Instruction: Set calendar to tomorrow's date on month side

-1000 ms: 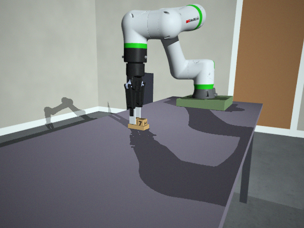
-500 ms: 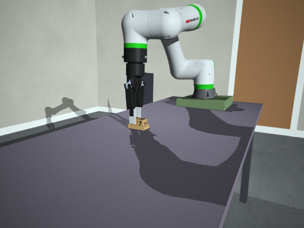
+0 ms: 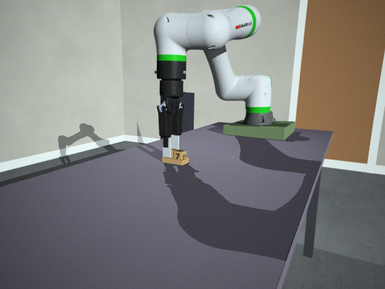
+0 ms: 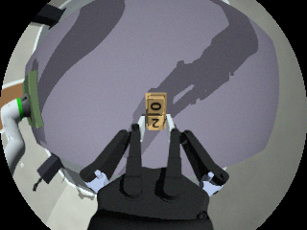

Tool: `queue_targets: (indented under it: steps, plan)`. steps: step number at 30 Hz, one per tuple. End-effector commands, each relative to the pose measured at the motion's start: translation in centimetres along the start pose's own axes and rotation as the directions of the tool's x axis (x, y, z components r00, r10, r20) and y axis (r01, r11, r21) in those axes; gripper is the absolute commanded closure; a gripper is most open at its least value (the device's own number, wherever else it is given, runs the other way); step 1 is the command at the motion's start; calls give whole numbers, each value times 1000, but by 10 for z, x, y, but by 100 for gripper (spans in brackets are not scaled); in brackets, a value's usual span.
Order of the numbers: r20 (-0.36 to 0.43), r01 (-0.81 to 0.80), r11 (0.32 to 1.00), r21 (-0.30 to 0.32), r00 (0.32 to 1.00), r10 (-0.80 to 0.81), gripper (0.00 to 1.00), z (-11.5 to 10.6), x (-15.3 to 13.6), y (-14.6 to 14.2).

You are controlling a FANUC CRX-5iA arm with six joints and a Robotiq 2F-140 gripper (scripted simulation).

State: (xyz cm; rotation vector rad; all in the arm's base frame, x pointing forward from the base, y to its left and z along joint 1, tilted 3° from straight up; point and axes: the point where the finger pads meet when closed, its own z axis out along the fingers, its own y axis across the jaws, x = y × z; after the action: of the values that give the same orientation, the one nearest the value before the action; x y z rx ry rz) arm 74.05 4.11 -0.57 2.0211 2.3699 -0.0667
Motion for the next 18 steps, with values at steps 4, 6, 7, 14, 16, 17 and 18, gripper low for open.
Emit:
queue_targets:
  steps: [4,6,7,14,16,17,18]
  plan:
    - [0,0,1000,-1,1000,0,64,0,0,0]
    - [0,0,1000,-1,1000,0,64,-1,0,0]
    - [0,0,1000,-1,1000,0,64,-2,0,0]
    - [0,0,1000,-1,1000,0,64,-17,0,0]
    - [0,0,1000,-1,1000,0,64,-27,0,0]
    - [0,0,1000,-1,1000,0,64,-32,0,0]
    - [0,0,1000,-1,1000,0,64,-38,0,0]
